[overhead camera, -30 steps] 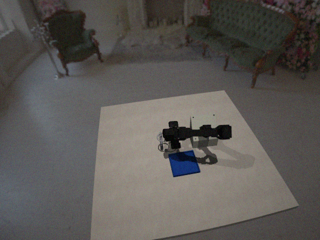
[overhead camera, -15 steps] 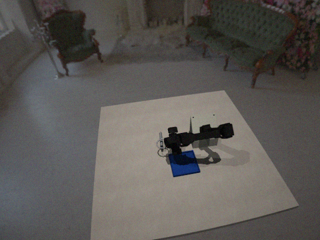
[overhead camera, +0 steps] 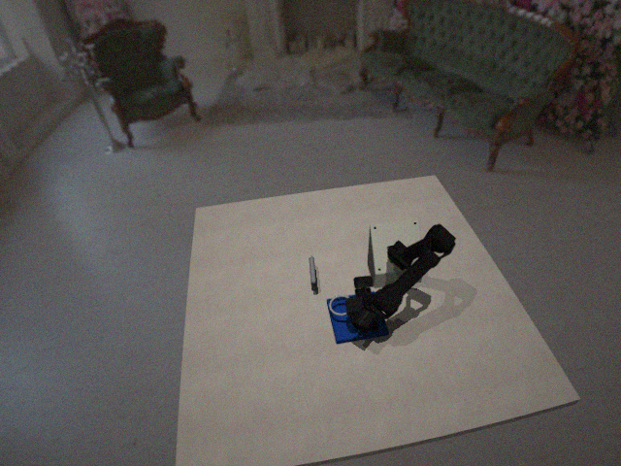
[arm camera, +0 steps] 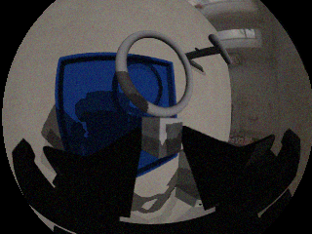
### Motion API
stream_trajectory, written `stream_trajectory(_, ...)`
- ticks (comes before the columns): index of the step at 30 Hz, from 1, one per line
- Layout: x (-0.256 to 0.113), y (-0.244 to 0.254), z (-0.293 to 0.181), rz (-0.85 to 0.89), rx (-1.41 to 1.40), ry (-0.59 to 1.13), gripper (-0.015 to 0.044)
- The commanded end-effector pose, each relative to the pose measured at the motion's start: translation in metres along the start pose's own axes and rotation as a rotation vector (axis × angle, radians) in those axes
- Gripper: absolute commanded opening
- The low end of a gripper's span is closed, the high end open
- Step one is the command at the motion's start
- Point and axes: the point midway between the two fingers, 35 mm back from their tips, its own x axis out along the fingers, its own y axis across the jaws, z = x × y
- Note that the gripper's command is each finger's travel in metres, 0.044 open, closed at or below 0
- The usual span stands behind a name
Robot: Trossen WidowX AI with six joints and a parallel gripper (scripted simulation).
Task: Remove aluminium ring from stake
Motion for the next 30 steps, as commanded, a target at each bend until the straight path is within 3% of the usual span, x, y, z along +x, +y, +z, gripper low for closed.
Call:
stream_trajectory(1,-0.008,0.017,-0.033,-0.012,0.027,0.012,0.0)
stream_trajectory(16,0.014,0.038,-0.045,-0.012,0.03,0.015,0.0)
stream_trajectory(30,0.01,0.036,-0.044,-0.008,0.022,0.021,0.0367)
